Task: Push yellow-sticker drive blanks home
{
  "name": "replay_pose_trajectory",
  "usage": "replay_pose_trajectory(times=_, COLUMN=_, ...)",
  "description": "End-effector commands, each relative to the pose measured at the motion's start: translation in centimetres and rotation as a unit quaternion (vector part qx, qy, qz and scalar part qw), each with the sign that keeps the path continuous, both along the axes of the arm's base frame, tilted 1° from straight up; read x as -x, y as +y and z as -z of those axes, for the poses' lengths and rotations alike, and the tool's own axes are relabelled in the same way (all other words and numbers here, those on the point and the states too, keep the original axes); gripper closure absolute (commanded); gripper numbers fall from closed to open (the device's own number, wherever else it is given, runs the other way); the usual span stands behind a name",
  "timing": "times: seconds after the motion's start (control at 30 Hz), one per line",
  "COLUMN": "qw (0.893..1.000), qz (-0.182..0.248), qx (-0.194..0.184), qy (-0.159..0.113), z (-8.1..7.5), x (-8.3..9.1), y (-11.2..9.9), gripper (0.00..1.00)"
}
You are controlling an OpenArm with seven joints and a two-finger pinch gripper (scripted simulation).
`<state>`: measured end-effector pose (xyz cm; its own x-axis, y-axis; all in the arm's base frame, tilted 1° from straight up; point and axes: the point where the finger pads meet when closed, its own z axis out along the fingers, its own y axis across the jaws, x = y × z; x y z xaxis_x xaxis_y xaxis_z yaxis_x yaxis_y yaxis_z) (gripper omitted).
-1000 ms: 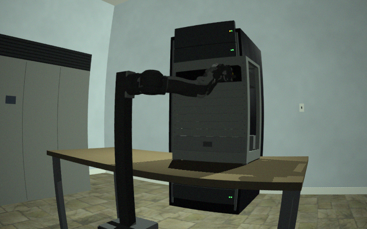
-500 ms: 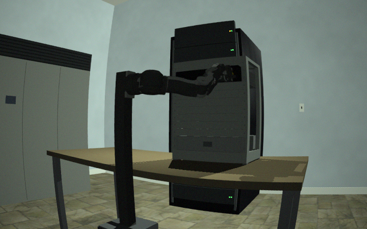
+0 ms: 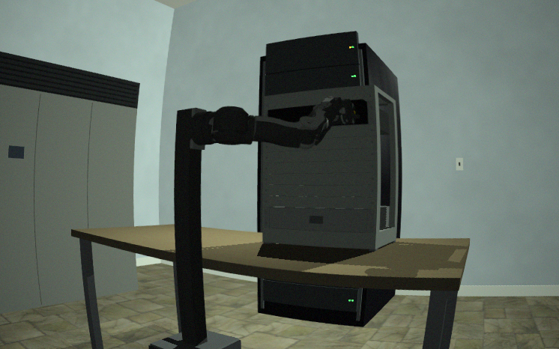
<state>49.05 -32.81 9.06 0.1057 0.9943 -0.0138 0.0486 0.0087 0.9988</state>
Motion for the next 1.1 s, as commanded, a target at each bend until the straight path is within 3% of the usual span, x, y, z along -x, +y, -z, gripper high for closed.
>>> replay_pose_trajectory(times=0.0, qw=1.0, qz=-0.002, qx=-0.002, qy=-0.015, z=-0.8, x=-0.1, y=0.2, gripper=1.0)
replay_pose_trajectory(times=0.37, qw=1.0, qz=-0.004, qx=0.0, qy=-0.017, z=-0.9, x=1.1, y=0.5, gripper=1.0)
replay_pose_trajectory(times=0.53, qw=1.0, qz=-0.003, qx=0.0, qy=-0.017, z=-0.9, x=3.4, y=0.7, gripper=1.0)
replay_pose_trajectory(times=0.77, qw=1.0, qz=-0.003, qx=0.0, qy=-0.017, z=-1.0, x=7.9, y=1.1, gripper=1.0)
replay_pose_trajectory(times=0.83, qw=1.0, qz=-0.003, qx=0.0, qy=-0.017, z=-1.0, x=7.9, y=1.1, gripper=1.0)
replay_pose_trajectory(times=1.07, qw=1.0, qz=-0.003, qx=0.0, qy=-0.017, z=-1.0, x=10.4, y=1.3, gripper=1.0)
